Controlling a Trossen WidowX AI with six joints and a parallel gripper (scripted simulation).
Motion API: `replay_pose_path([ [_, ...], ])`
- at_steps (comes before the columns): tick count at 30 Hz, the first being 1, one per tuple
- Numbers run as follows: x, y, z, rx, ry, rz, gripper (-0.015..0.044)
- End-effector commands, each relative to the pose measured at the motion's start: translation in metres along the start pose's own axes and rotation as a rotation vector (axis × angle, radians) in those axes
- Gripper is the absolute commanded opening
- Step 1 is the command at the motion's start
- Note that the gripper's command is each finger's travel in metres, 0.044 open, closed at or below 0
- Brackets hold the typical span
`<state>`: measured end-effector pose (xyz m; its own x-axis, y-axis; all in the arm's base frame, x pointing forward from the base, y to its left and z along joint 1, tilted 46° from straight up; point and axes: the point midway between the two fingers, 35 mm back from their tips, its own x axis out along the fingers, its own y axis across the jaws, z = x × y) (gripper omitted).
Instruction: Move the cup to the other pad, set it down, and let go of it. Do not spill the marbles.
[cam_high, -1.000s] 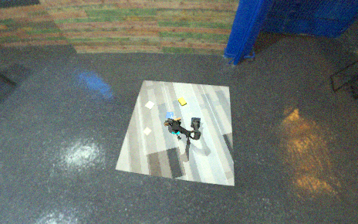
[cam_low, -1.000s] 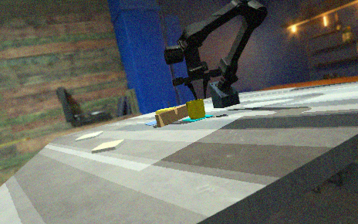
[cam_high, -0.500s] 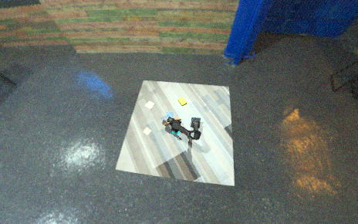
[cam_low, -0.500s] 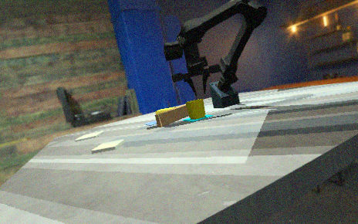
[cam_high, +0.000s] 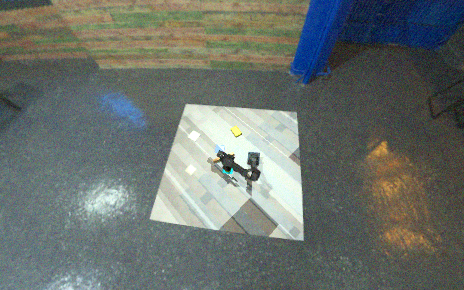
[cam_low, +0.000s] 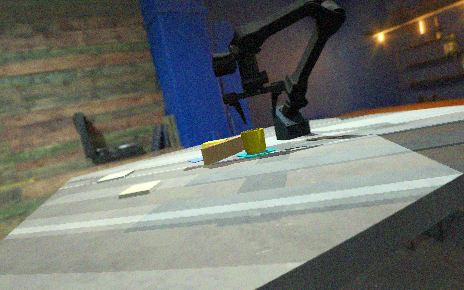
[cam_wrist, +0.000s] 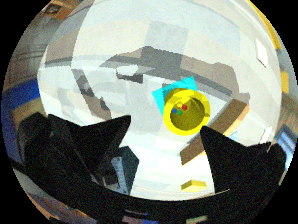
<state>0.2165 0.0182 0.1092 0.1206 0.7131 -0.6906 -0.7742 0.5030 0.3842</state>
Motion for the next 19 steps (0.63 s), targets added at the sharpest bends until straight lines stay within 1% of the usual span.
replay_pose_path([
  [1,-0.012,-0.003,0.001,-0.010,0.005,-0.011,0.0440],
  [14,-0.055,-0.001,0.001,-0.016,0.006,-0.012,0.0440],
  [19,-0.054,-0.001,0.001,-0.008,0.000,-0.012,0.0440],
])
